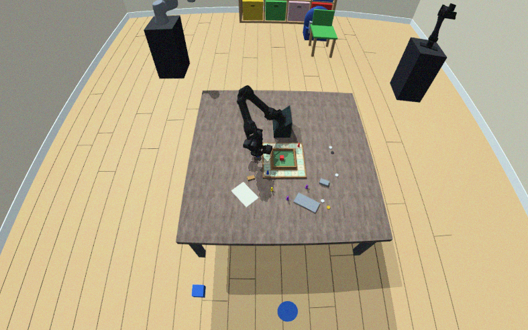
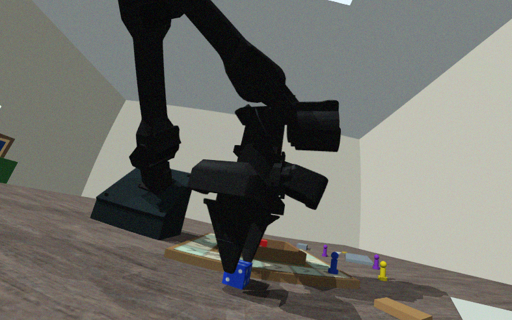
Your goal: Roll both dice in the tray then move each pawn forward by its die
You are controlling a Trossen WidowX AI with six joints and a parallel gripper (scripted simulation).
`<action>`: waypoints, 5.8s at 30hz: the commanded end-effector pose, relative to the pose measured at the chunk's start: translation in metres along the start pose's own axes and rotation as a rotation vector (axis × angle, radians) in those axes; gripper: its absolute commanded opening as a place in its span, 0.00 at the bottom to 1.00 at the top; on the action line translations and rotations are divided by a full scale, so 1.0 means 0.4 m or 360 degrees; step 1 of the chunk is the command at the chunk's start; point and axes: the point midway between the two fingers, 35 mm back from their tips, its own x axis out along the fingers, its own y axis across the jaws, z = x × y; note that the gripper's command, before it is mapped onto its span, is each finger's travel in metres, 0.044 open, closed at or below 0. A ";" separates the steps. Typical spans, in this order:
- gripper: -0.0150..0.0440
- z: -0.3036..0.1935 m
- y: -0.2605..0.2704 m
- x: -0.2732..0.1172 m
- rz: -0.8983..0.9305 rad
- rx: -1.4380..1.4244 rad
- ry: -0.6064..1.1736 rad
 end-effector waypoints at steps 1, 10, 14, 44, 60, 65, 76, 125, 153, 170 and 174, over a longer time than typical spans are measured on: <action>0.72 -0.003 0.005 0.019 0.0004 -0.0016 0.0007; 0.50 -0.003 0.004 0.029 0.0003 -0.0016 0.0007; 0.42 -0.003 0.004 0.029 0.0003 -0.0016 0.0007; 0.25 -0.015 0.015 -0.274 0.0012 -0.0018 0.0013; 0.25 0.015 0.114 -0.263 0.0037 -0.0509 0.0005; 0.25 0.026 0.161 -0.257 0.0041 -0.0784 0.0002; 0.25 0.040 0.267 -0.242 0.0046 -0.1390 -0.0006; 0.25 -0.192 0.498 -0.147 0.0762 -0.2963 -0.0247; 0.25 -0.146 0.443 -0.238 0.1296 -0.2797 -0.0923; 0.25 0.016 0.496 -0.239 0.1291 -0.2795 -0.0929; 0.25 0.016 0.496 -0.239 0.1291 -0.2795 -0.0929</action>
